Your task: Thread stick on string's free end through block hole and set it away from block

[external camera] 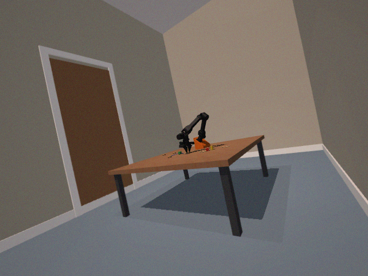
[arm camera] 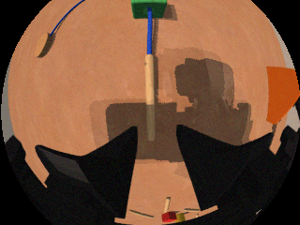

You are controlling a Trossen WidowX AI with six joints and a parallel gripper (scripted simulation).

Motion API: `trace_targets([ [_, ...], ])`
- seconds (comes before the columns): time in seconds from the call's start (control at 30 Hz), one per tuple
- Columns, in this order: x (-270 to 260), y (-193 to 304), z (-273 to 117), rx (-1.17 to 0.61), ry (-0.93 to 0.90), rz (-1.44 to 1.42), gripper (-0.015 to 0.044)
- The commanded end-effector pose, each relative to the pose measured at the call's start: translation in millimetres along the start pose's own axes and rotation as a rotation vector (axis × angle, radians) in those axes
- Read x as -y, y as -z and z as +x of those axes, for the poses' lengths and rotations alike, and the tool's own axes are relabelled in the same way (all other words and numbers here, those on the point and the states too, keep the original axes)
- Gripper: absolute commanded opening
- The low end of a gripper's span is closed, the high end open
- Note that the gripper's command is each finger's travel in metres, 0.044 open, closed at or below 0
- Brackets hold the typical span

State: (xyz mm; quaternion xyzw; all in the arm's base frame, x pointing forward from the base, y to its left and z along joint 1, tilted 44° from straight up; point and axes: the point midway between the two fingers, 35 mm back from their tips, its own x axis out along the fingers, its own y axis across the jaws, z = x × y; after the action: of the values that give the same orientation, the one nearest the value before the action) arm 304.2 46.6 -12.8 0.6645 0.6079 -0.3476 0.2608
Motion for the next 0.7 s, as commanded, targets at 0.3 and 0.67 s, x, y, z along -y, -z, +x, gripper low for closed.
trace_targets([
  [0.3,-6.6,-8.5,-67.5,0.004,-0.043,0.001,0.0263],
  [0.67,-6.1,-11.1,-95.2,0.005,-0.04,-0.002,0.044],
])
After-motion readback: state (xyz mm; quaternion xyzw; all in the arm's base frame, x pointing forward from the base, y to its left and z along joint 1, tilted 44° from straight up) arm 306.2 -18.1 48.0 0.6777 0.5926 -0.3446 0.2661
